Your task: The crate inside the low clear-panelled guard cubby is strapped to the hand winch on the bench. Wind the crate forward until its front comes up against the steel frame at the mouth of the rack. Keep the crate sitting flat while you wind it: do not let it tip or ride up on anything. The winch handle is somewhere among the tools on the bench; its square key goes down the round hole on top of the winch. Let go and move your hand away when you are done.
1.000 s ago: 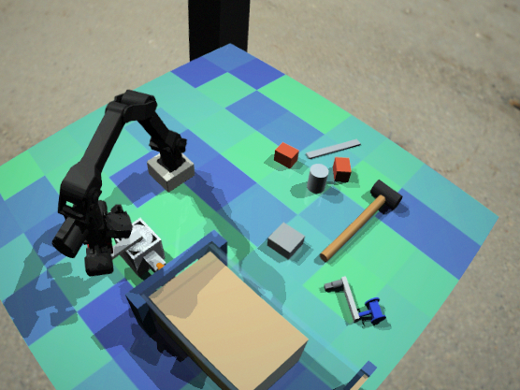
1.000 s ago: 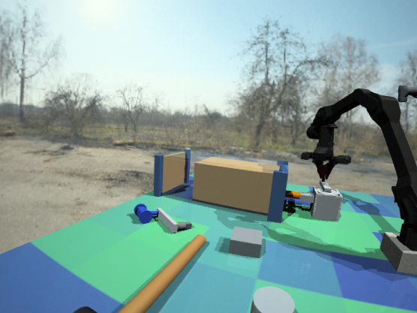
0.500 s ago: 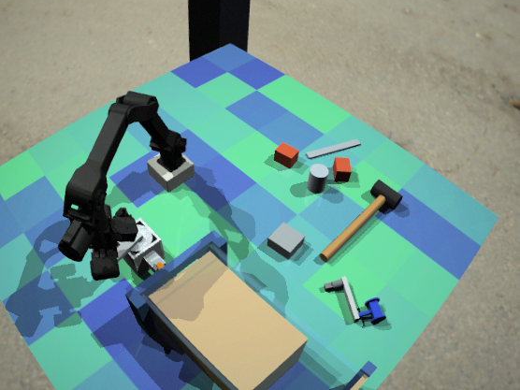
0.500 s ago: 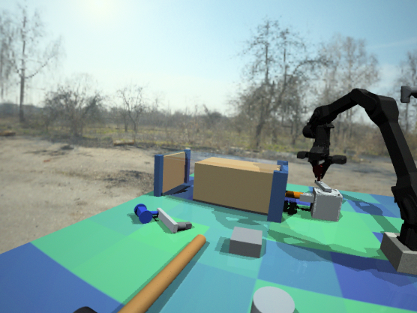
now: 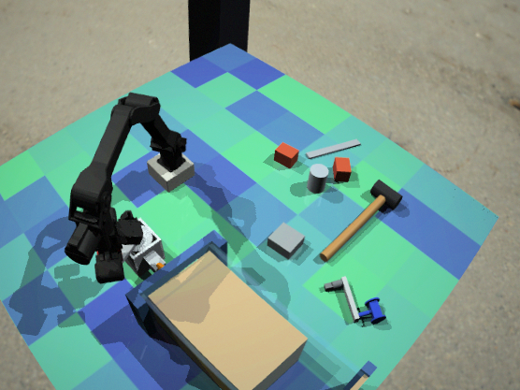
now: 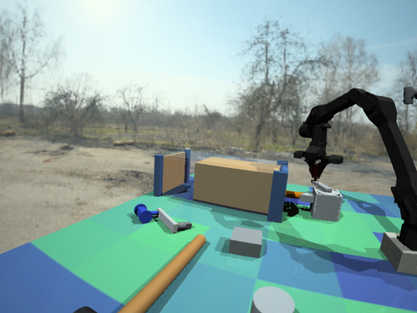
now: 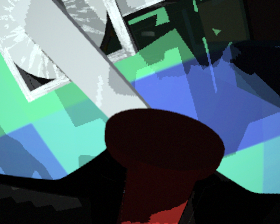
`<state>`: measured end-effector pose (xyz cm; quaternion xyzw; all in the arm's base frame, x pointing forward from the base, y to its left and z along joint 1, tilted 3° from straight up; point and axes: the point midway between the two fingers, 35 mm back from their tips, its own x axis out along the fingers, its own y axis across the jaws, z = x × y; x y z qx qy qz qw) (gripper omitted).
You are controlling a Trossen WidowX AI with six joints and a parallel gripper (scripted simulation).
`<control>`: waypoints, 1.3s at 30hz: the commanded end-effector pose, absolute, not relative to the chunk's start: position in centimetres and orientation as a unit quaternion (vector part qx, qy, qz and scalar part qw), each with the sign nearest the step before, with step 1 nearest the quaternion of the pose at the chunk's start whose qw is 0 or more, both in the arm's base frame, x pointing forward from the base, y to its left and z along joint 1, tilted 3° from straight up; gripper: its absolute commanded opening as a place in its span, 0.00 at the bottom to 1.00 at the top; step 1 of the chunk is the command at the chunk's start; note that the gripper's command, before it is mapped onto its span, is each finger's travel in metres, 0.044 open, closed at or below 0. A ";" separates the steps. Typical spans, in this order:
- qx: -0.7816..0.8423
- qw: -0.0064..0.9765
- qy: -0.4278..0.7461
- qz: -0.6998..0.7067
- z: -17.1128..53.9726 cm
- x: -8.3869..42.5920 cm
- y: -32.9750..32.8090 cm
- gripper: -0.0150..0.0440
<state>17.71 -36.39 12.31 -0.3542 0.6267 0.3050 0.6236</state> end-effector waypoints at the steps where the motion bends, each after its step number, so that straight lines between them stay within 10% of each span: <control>1: -0.367 0.631 0.606 0.315 12.5 20.3 -35.2 0.25; 39: -0.367 0.632 0.606 0.315 12.6 21.1 -34.6 0.25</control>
